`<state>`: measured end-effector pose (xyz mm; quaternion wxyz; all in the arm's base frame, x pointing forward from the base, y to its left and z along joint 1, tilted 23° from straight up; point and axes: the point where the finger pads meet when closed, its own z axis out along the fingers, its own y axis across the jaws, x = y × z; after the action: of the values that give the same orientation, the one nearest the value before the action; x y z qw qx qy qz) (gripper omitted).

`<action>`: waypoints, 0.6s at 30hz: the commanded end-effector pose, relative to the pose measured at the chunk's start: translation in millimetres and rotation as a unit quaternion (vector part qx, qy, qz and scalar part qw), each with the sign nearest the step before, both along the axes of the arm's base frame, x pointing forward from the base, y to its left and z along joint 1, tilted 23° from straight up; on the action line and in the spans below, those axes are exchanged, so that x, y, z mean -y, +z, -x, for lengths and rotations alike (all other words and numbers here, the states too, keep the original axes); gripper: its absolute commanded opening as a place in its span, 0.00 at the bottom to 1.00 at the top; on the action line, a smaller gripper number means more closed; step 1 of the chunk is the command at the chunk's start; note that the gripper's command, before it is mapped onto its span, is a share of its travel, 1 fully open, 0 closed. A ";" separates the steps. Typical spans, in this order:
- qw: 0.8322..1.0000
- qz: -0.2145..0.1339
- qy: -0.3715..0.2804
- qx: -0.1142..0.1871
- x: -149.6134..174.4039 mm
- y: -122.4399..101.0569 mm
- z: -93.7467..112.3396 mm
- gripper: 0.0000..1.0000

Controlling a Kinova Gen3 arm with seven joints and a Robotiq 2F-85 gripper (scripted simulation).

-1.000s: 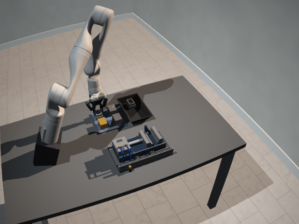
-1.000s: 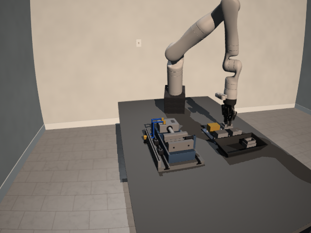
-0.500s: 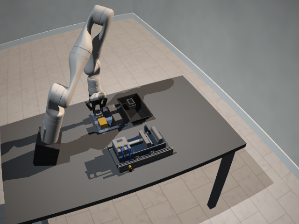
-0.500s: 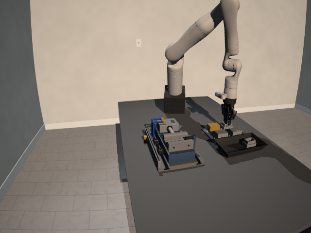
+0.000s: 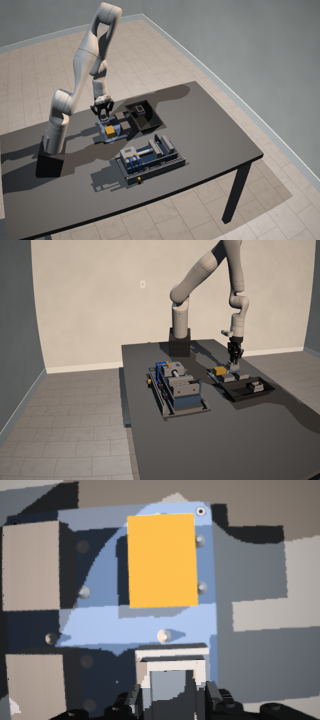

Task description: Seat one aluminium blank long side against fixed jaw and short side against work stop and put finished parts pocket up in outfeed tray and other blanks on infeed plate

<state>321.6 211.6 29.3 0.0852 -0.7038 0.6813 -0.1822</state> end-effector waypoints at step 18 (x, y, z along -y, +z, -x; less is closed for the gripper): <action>1.000 -0.008 0.000 0.004 -12.7 69.1 23.3 0.00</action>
<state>296.5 218.5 86.3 0.0816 -0.7046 0.6809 -0.1823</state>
